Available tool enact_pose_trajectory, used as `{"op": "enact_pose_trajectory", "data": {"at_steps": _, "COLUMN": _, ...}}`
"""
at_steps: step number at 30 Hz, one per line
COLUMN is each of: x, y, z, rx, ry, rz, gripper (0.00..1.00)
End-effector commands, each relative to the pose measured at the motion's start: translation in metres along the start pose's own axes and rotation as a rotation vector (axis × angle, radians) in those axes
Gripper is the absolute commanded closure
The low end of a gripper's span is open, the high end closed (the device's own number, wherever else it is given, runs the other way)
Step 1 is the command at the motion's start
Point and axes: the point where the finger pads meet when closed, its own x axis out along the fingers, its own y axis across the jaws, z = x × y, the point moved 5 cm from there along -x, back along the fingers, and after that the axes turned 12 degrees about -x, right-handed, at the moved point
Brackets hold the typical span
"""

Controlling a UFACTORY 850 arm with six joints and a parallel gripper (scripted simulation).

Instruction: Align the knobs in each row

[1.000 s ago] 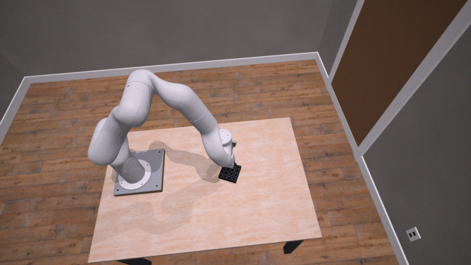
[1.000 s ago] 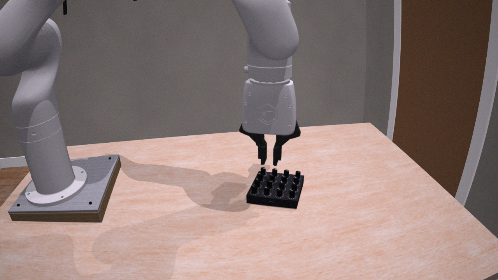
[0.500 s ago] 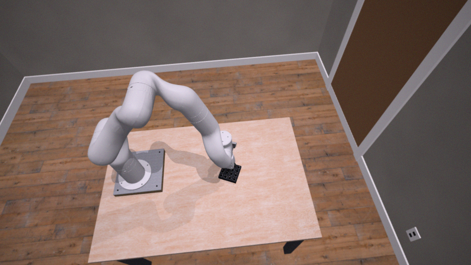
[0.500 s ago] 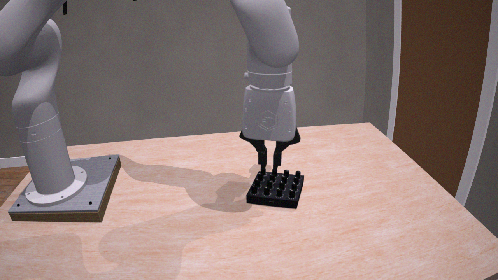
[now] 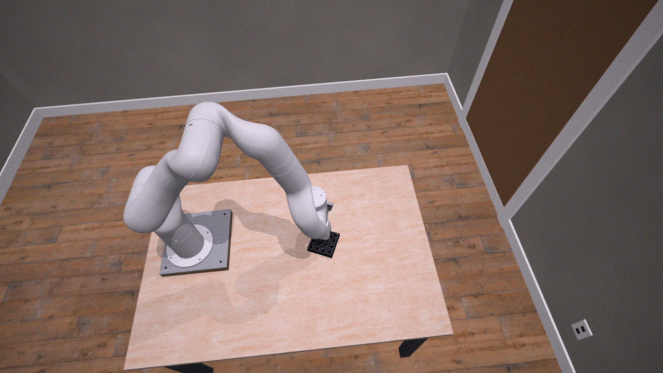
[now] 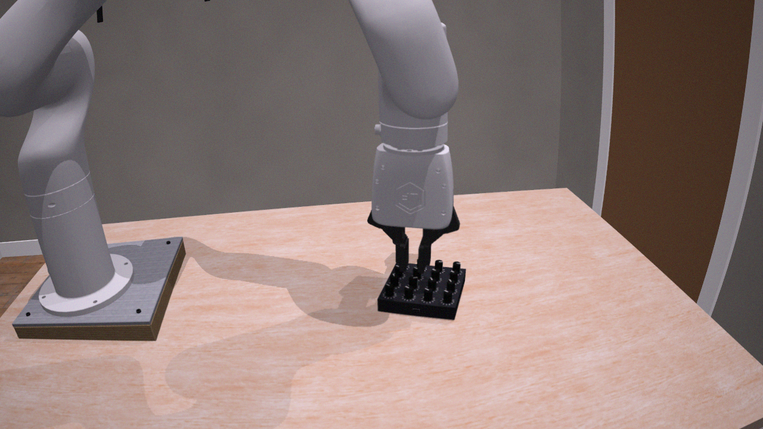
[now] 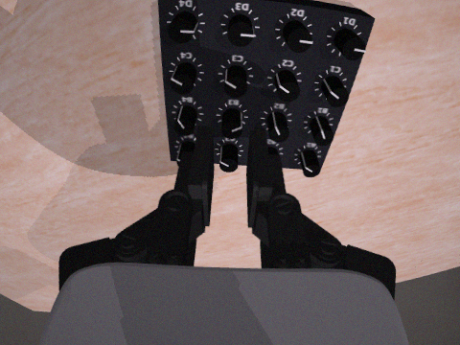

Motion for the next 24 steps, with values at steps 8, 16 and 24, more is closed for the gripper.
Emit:
{"op": "enact_pose_trajectory", "data": {"at_steps": 8, "x": 0.0084, "y": 0.001, "z": -0.0001, "rx": 0.0, "ry": 0.0, "rz": 0.002, "gripper": 0.81}}
{"op": "enact_pose_trajectory", "data": {"at_steps": 16, "x": 0.0112, "y": 0.001, "z": -0.0001, "rx": 0.0, "ry": 0.0, "rz": 0.002, "gripper": 0.81}}
{"op": "enact_pose_trajectory", "data": {"at_steps": 24, "x": 0.0115, "y": 0.001, "z": -0.0001, "rx": 0.0, "ry": 0.0, "rz": 0.002, "gripper": 0.81}}
